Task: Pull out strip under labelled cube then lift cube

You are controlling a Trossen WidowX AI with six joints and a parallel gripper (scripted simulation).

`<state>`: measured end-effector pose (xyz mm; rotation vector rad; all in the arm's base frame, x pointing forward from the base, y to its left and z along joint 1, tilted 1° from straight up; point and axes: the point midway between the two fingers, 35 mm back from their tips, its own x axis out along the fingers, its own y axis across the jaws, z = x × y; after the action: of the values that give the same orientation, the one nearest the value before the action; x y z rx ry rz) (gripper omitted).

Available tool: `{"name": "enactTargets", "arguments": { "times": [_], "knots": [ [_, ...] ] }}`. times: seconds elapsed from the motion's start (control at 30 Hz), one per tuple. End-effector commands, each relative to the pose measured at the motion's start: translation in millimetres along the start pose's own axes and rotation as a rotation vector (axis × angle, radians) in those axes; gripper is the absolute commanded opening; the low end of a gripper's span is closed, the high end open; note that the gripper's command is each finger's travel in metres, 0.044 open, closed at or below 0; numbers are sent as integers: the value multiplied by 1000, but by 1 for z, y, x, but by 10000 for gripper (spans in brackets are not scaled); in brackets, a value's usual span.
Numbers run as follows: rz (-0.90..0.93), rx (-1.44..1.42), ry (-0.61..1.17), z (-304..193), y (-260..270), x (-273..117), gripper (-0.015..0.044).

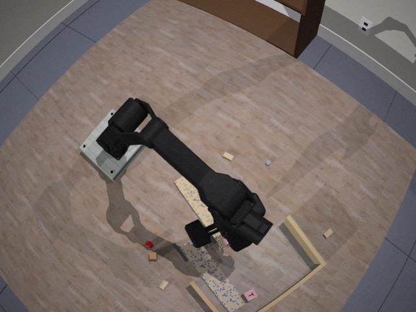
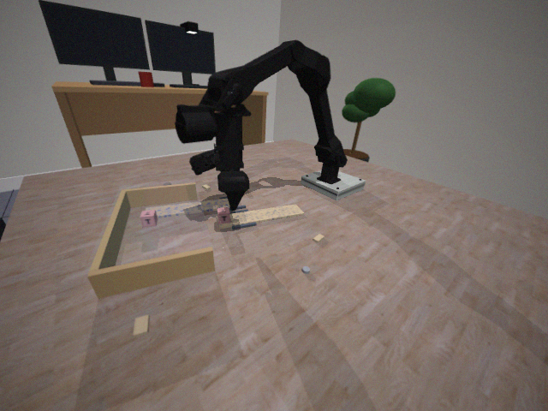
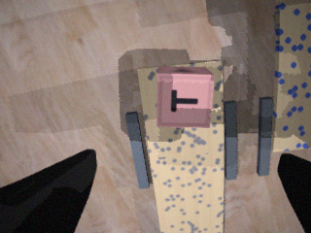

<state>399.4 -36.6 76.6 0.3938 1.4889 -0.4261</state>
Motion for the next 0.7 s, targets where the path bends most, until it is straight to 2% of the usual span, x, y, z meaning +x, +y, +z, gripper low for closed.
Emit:
{"name": "enactTargets", "arguments": {
  "times": [0.0, 0.1, 0.33, 0.67],
  "knots": [
    [3, -1, -3, 15, 1, -4, 440],
    [3, -1, -3, 21, 1, -5, 440],
    [3, -1, -3, 22, 2, 4, 256],
    [3, -1, -3, 22, 2, 20, 250]
  ]
}}
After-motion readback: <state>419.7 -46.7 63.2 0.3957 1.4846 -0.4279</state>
